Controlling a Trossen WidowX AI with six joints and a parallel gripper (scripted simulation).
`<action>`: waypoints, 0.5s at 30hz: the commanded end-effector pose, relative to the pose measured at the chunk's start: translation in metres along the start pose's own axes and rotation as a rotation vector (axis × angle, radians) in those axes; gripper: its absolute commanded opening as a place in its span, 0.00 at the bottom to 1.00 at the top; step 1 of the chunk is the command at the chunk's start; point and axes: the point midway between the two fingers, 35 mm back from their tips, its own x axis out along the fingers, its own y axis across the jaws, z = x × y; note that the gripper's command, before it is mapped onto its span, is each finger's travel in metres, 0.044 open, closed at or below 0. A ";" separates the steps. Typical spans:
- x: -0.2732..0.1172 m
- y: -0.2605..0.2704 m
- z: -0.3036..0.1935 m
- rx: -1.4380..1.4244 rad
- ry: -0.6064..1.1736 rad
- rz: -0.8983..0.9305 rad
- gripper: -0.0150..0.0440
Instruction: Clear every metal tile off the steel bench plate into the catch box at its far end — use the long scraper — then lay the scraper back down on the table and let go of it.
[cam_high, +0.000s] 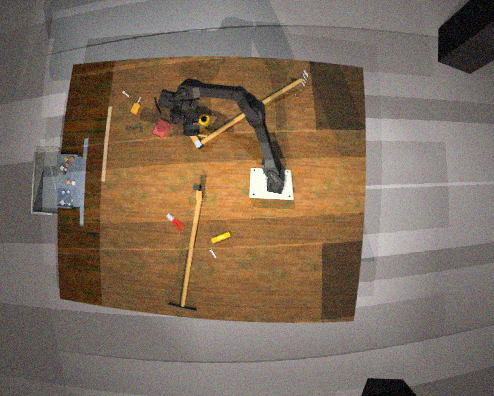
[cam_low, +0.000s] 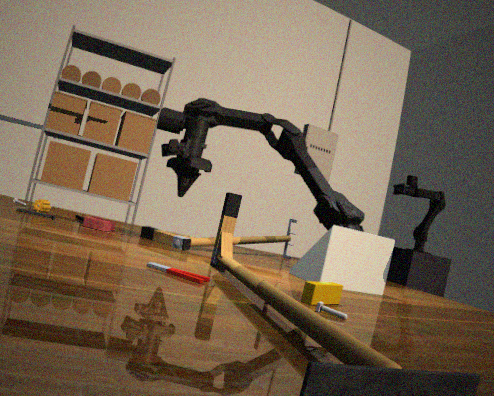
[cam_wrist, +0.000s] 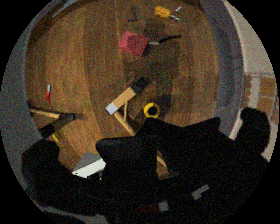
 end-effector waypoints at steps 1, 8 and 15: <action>-0.009 0.001 0.000 -0.001 0.011 -0.002 0.25; -0.017 0.005 0.002 -0.014 0.009 0.002 0.25; -0.018 0.038 0.022 -0.117 -0.003 0.040 0.25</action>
